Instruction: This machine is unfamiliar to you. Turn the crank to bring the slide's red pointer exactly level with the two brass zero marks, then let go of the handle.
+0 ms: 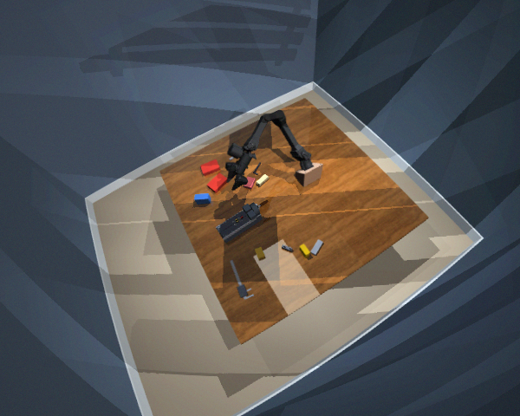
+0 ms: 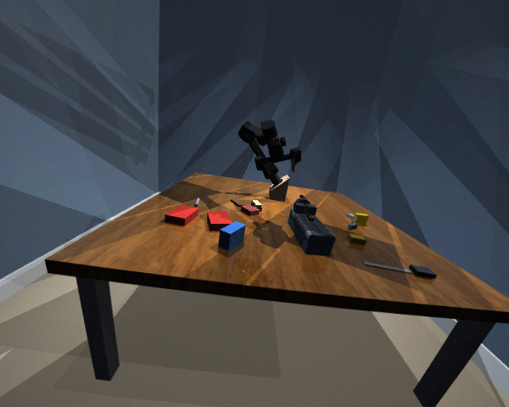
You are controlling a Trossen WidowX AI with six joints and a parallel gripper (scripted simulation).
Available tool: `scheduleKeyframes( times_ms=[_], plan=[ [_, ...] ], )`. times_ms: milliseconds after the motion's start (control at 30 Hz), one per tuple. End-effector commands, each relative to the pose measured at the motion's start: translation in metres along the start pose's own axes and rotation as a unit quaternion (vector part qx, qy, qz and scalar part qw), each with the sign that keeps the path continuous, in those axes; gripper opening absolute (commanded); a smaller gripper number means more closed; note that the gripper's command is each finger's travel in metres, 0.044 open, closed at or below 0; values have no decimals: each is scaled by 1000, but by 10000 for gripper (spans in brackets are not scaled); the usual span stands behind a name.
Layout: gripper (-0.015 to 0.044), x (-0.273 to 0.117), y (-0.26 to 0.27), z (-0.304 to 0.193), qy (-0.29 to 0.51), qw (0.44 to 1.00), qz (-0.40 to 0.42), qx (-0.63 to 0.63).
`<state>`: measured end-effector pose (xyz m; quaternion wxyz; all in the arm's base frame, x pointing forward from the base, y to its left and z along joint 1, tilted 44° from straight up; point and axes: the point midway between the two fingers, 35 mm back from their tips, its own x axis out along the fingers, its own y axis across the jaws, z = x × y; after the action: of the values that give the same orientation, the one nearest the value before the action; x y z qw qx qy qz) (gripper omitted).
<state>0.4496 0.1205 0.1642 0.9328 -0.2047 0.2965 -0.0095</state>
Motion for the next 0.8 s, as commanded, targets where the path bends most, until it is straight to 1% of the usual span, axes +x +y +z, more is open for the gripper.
scheduleKeyframes(
  times_ms=[0, 533, 667, 767],
  plan=[
    [440, 14, 20, -4, 23, 999, -8, -35],
    [440, 57, 108, -39, 101, 976, -45, -187],
    [440, 61, 110, -44, 104, 974, -47, -193],
    [440, 75, 103, -59, 104, 974, -47, -194]
  ],
)
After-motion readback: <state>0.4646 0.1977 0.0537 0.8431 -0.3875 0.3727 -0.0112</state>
